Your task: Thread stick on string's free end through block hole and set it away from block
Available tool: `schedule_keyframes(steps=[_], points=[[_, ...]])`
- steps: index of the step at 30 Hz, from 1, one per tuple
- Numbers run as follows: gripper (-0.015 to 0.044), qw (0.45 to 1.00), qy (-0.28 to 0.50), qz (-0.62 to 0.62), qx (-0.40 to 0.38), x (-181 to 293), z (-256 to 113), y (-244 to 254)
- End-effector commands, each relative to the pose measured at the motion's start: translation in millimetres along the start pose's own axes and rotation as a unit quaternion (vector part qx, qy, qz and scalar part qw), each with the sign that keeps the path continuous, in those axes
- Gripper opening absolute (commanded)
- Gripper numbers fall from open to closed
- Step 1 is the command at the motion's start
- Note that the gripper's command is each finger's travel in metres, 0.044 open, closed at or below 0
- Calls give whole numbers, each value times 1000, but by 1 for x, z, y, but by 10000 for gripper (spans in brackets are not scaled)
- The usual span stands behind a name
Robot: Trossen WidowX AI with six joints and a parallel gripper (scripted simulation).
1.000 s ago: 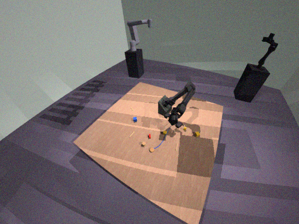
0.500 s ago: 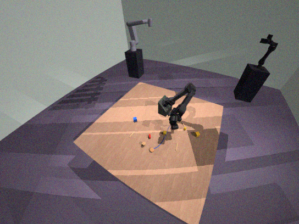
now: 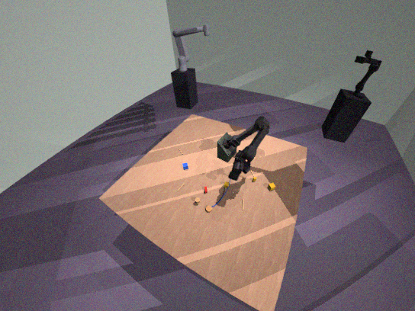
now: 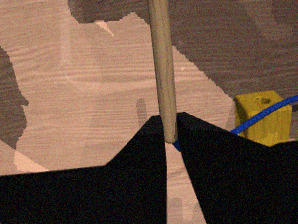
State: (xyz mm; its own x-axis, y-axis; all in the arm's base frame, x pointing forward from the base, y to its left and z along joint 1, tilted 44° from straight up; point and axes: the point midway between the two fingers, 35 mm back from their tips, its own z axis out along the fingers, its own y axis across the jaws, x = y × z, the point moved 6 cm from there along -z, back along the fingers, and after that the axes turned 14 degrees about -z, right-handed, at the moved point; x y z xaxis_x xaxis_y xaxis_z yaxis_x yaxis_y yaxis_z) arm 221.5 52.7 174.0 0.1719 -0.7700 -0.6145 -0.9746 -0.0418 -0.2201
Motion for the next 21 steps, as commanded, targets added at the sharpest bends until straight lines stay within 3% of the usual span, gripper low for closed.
schedule_keyframes(steps=[1,11,21], points=[[0,997,3,77,-4,1,-2,-4],[0,963,8,268,-12,3,-7,-9],[0,894,16,448,-19,5,-12,-14]])
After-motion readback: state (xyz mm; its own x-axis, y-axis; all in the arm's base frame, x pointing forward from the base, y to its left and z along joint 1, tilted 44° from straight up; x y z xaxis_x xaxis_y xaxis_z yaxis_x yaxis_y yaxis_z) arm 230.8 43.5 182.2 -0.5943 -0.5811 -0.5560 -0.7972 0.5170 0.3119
